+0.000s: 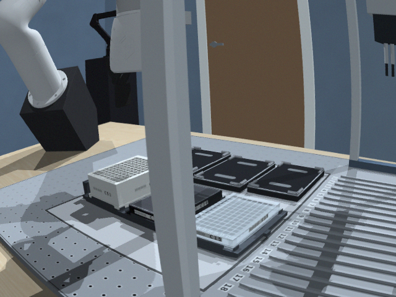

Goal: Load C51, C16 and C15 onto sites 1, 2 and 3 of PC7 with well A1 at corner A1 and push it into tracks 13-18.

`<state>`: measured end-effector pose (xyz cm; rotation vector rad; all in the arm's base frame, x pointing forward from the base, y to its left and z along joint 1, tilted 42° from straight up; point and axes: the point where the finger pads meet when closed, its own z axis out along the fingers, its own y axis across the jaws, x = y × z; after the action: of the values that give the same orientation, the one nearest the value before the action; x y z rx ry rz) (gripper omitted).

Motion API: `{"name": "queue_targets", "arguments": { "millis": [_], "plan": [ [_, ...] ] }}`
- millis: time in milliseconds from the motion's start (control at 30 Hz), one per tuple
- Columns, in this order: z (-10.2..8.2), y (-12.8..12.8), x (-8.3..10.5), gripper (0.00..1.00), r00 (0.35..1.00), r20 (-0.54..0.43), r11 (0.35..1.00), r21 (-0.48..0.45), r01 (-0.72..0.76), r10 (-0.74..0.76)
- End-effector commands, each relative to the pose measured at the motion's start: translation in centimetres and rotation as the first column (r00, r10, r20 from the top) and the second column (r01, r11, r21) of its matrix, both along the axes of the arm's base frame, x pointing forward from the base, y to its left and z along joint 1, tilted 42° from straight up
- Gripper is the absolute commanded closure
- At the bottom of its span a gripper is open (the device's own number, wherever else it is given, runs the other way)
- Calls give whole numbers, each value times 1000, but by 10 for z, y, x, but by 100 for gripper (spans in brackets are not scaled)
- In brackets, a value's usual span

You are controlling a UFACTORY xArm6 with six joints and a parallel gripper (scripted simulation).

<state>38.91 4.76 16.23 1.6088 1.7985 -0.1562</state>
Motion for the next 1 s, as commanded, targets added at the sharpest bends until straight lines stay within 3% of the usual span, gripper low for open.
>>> {"name": "queue_targets", "arguments": {
  "millis": [0,700,967],
  "plan": [
    [-4,9,14,0,1000,4,1000,0,1,-1],
    [-36,60,86,0,1000,4,1000,0,1,-1],
    [-36,60,86,0,1000,4,1000,0,1,-1]
  ]
}}
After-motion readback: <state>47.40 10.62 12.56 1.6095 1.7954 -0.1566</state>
